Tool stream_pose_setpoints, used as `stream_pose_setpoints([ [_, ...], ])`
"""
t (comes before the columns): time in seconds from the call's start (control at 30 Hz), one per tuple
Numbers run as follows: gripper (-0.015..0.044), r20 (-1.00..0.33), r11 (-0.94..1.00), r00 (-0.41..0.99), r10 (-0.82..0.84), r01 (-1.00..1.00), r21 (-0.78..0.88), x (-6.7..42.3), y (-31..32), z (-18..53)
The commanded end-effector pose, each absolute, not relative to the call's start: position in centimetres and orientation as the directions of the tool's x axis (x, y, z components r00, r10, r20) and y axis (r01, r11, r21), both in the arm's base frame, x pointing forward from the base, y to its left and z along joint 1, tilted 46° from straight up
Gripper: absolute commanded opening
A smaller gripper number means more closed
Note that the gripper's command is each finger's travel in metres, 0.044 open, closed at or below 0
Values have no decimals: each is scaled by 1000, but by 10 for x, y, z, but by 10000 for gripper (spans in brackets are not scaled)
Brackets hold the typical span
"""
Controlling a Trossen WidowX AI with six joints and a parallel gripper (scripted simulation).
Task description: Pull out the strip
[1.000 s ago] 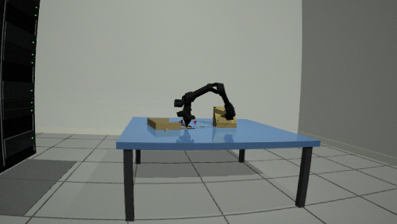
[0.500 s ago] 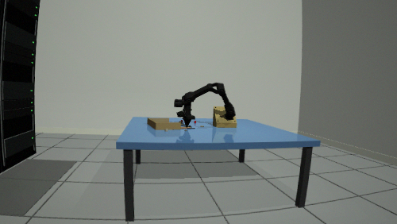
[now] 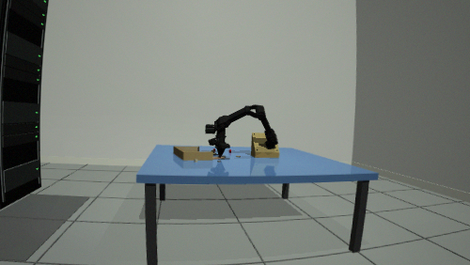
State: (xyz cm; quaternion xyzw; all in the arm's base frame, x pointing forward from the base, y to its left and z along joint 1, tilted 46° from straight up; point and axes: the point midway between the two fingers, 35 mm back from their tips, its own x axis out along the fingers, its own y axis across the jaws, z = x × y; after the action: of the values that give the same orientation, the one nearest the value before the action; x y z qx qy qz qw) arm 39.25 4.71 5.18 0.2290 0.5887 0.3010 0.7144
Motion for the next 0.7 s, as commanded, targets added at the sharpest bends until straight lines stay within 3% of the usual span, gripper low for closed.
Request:
stream_pose_setpoints([
  [0.0, 0, -700, 711, 126, 703, -161, 684, 393, 49, 51],
  [0.67, 0, -700, 711, 126, 703, -161, 684, 392, 50, 50],
])
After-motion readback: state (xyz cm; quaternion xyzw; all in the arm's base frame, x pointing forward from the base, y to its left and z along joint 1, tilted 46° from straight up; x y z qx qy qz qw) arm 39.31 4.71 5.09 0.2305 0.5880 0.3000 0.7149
